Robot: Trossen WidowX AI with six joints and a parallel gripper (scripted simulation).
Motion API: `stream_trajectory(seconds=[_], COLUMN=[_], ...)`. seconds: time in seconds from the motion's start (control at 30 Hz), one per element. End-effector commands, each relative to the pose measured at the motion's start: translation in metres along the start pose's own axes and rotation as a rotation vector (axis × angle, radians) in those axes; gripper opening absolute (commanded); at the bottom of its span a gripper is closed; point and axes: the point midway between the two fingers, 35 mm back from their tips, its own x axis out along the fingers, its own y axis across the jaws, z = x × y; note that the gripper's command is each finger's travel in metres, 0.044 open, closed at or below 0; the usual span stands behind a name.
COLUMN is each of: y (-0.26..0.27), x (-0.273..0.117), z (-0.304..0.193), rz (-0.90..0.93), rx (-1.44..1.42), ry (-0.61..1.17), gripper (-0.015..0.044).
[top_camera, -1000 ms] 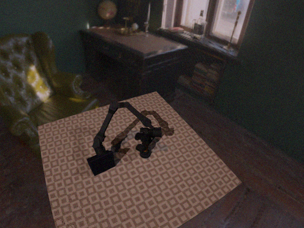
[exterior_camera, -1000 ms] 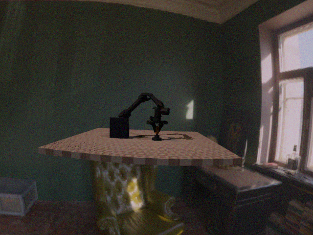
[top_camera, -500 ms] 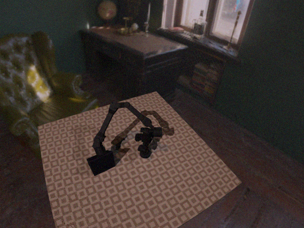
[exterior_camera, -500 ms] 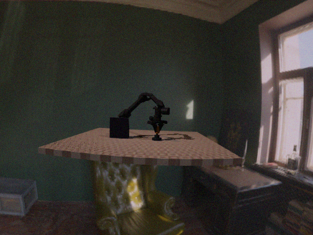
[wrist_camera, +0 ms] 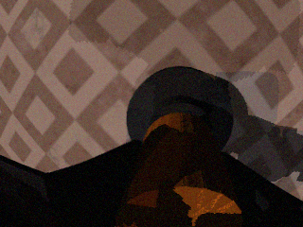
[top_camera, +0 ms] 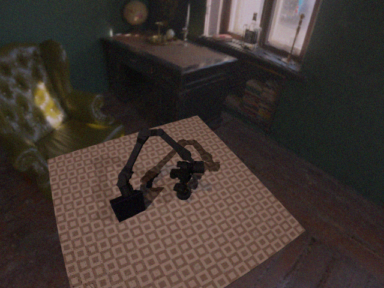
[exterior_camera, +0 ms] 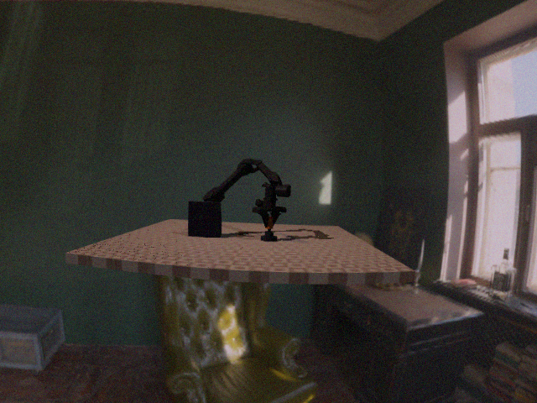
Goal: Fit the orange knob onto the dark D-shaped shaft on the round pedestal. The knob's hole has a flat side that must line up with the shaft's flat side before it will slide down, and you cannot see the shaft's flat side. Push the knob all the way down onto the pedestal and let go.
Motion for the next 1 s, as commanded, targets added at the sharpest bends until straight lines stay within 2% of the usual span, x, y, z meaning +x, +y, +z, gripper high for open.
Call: stream_trajectory(seconds=[0.0,0.97], y=[-0.0023,-0.0013], x=[-0.003,-0.0003], z=[-0.0006,-0.0014], rz=[-0.002,-0.002], rx=[-0.008,-0.008], ry=[0.006,0.006], gripper=[0.0,0.0])
